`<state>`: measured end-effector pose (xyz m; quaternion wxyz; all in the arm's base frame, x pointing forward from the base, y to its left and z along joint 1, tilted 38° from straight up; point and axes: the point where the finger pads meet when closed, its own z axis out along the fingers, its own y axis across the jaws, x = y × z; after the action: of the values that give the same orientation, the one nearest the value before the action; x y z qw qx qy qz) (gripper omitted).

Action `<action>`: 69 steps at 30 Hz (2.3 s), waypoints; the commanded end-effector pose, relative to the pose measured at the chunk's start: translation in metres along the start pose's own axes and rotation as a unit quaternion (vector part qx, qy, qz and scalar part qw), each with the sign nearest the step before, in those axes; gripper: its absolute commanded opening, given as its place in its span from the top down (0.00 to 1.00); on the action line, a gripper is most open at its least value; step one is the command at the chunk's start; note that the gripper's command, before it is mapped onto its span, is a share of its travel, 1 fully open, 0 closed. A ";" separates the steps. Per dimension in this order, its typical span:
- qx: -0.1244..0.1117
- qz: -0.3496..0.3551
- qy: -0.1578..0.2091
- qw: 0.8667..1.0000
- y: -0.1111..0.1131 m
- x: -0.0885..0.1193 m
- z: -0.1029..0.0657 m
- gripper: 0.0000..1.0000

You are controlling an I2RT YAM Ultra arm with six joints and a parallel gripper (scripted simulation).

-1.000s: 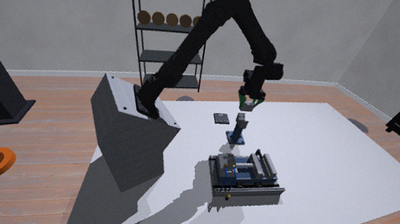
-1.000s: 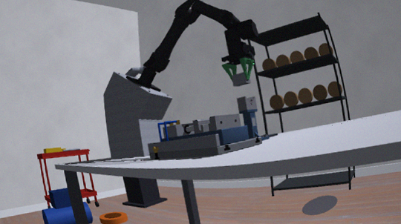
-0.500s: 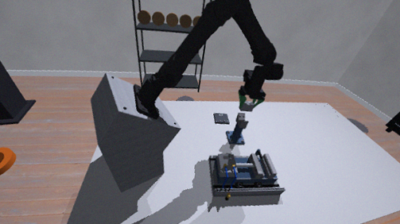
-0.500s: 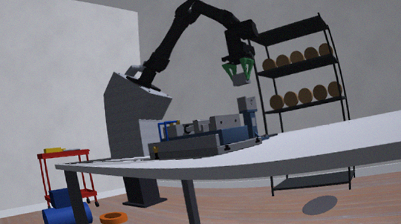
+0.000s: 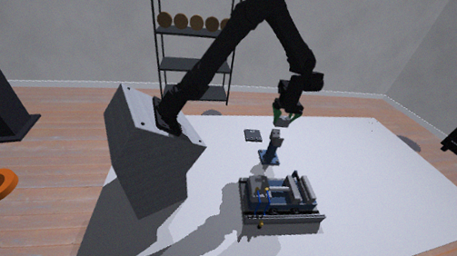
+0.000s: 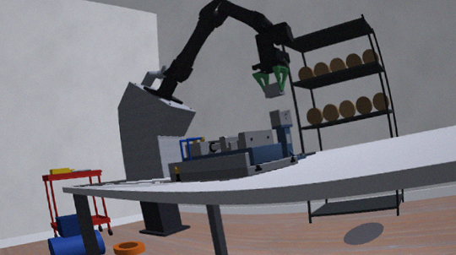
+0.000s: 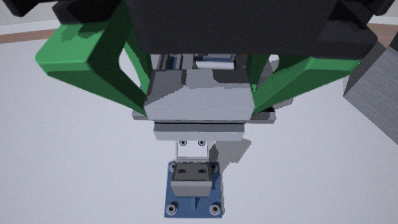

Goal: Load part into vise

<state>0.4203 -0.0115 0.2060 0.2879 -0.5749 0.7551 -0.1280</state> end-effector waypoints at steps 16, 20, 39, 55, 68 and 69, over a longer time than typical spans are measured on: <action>0.027 -0.003 -0.011 1.000 -0.010 0.000 -0.020 1.00; 0.029 -0.004 -0.016 0.999 -0.012 -0.001 -0.020 1.00; 0.021 -0.004 -0.060 0.998 -0.007 0.002 -0.015 1.00; 0.026 -0.007 -0.126 0.992 -0.011 0.001 -0.017 1.00; 0.005 0.002 -0.188 0.982 -0.002 0.007 -0.002 1.00; 0.002 0.004 -0.194 0.981 -0.001 0.007 -0.002 1.00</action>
<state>0.4221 -0.0187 0.2099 0.4107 -0.5856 0.6978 -0.0396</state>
